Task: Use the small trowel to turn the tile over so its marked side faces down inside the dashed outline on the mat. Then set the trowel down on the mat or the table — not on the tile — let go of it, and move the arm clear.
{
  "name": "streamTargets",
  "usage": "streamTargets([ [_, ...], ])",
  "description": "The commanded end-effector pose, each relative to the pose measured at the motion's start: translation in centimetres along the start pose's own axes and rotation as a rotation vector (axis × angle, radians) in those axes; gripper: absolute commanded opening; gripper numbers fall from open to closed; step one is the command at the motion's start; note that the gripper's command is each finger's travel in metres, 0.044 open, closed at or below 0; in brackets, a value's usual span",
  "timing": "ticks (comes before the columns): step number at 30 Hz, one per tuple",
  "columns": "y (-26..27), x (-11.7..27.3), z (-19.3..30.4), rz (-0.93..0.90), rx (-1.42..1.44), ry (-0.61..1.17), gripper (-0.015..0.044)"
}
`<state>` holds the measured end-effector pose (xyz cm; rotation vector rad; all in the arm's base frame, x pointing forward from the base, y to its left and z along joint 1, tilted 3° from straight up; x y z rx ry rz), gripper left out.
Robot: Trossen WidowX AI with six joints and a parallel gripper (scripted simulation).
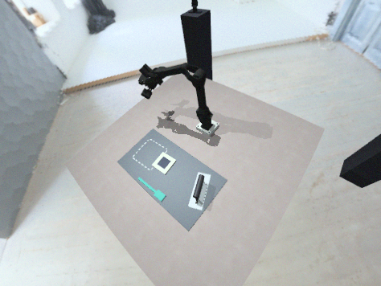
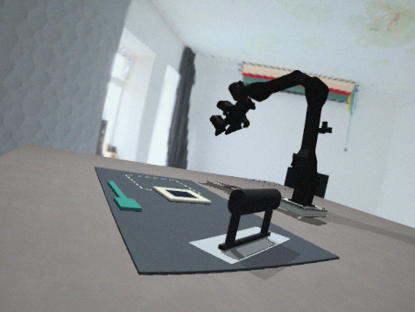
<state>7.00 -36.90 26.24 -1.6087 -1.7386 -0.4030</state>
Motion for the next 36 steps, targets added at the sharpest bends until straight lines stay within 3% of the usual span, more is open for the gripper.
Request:
streamTargets([
  [1,4.1,0.4,-0.8,-0.094,0.067,0.015,0.0270],
  [18,23.5,7.4,0.8,-0.489,0.384,0.059,0.0270],
  [36,35.6,18.0,9.2,-0.735,0.745,0.185,0.0270],
])
Point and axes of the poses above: the point midway between the two fingers, 35 mm back from their tips, its own x axis back along the fingers, its own y axis across the jaws, z = x × y, the point moved 9 cm from there along x, back along the fingers, and after that the axes turned 4 degrees about -x, right-handed, at the moved point
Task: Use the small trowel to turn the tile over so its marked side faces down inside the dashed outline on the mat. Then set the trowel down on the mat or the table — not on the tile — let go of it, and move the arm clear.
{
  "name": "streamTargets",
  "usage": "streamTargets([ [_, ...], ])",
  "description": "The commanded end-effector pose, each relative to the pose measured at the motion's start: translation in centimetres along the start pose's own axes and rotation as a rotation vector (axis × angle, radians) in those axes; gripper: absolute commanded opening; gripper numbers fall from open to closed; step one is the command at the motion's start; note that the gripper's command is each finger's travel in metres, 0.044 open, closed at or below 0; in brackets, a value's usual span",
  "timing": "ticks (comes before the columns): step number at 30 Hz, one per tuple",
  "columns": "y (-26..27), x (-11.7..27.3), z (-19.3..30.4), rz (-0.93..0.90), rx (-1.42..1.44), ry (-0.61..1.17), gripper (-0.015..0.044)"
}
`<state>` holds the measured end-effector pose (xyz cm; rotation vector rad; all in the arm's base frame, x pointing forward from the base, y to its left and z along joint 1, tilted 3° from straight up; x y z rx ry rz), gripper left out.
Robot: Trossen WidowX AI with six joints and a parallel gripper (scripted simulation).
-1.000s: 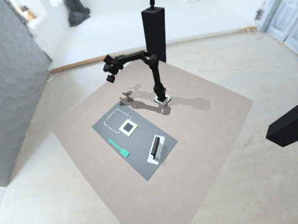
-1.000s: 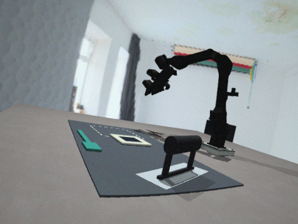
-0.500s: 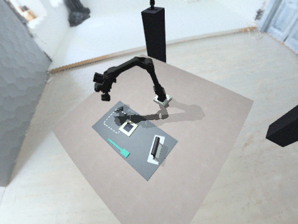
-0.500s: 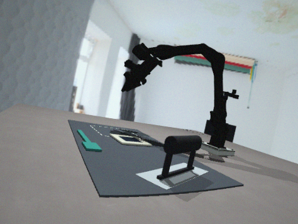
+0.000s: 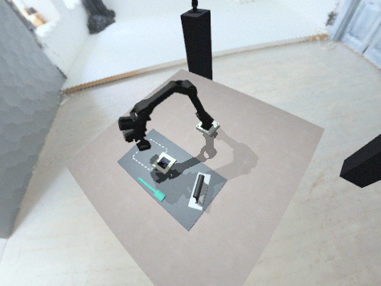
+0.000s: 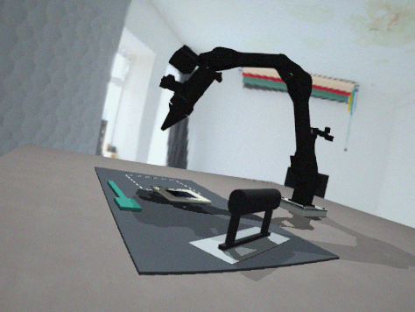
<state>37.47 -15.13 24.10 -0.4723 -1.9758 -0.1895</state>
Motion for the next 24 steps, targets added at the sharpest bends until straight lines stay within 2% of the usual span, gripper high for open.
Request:
streamTargets([
  [1,5.2,-0.1,0.1,-0.072,0.067,0.042,0.0270],
  [12,19.1,1.3,2.8,-0.201,0.338,0.211,0.0270],
  [24,33.2,5.3,12.0,-0.261,0.677,0.408,0.0270],
])
Point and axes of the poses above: the point midway between the two fingers, 35 mm back from their tips, its own x axis back along the fingers, its own y axis across the jaws, z = x × y, the point moved 9 cm from there along x, back along the fingers, and after that the axes turned 4 degrees about -x, right-handed, at the moved point
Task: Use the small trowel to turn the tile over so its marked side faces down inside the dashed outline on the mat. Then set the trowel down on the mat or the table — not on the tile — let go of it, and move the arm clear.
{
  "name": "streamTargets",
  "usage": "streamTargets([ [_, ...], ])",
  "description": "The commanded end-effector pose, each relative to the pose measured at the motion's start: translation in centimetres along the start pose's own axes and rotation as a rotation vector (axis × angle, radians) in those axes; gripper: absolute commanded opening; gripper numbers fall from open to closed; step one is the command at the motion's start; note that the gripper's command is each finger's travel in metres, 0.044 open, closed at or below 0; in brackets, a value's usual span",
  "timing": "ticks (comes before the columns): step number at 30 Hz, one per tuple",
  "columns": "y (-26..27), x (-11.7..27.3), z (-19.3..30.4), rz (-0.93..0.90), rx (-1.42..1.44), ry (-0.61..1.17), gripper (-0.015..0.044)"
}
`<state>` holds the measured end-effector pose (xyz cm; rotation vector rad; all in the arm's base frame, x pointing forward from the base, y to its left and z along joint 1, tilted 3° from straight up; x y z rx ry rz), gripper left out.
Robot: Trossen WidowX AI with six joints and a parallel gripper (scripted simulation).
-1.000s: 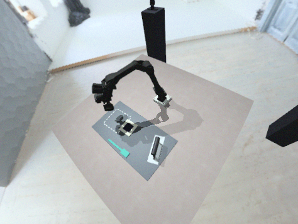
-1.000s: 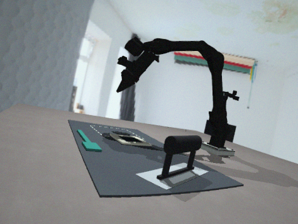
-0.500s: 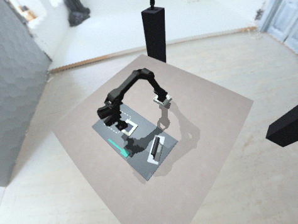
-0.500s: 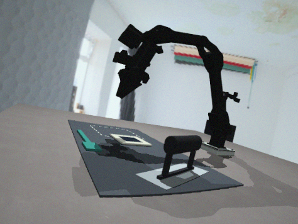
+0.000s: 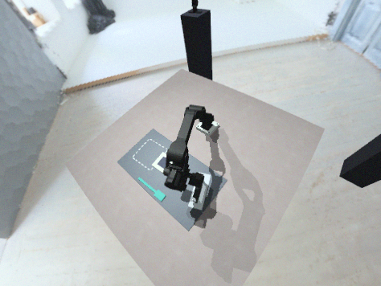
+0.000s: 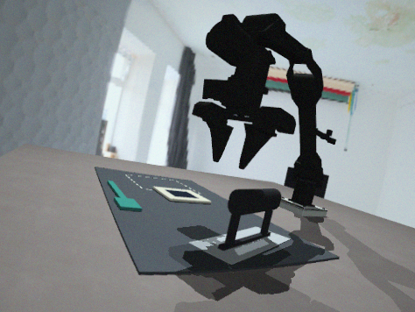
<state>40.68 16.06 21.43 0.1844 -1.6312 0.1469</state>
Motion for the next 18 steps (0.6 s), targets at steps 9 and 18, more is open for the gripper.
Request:
streamTargets([
  [9,5.5,-0.9,0.9,-0.012,0.099,0.071,0.0270],
  [18,5.5,-2.4,1.0,-0.012,0.099,0.071,0.0270],
])
Point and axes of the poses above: the point midway between the two fingers, 35 mm back from their tips, its own x axis back along the fingers, its own y axis across the jaws, z = x × y, the point moved 9 cm from there along x, back along the fingers, and after that the axes turned 4 degrees about -x, right-handed, at the moved point
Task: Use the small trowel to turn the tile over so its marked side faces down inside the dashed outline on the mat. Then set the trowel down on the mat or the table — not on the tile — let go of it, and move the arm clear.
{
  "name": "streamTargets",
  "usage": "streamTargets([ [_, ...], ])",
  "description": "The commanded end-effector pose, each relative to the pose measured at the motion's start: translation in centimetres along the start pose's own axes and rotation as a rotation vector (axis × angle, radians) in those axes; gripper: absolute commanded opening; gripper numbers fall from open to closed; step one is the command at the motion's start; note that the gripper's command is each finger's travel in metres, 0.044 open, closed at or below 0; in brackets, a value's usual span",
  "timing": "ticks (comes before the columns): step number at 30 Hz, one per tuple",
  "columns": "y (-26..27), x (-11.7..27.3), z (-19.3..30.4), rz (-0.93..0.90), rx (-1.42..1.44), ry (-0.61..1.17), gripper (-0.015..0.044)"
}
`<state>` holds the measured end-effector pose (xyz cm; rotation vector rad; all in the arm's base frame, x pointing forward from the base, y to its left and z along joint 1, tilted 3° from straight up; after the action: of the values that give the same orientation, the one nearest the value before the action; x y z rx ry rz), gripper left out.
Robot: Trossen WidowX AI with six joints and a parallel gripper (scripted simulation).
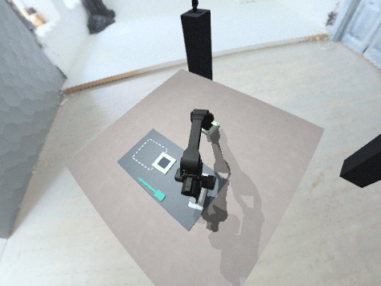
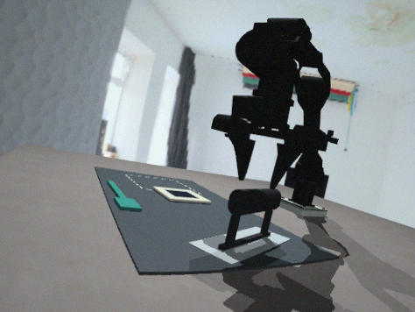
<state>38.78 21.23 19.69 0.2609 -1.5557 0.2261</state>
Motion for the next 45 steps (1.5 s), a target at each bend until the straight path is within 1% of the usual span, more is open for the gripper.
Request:
streamTargets([
  [1,0.1,-0.8,0.0,-0.003,-0.001,0.003,0.0270],
  [17,0.1,-3.2,0.0,-0.003,-0.001,0.003,0.0270],
  [38,0.1,-3.2,0.0,-0.003,-0.001,0.003,0.0130],
  [45,0.1,-3.2,0.0,-0.003,0.004,0.003,0.0130],
])
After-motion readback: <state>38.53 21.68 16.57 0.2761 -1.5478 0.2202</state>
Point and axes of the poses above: the point midway between the two fingers, 35 mm back from their tips, its own x axis back along the fingers, its own y axis across the jaws, z = x × y, the point moved 9 cm from there along x, back along the fingers, and after that the axes turned 4 degrees about -x, right-handed, at the moved point
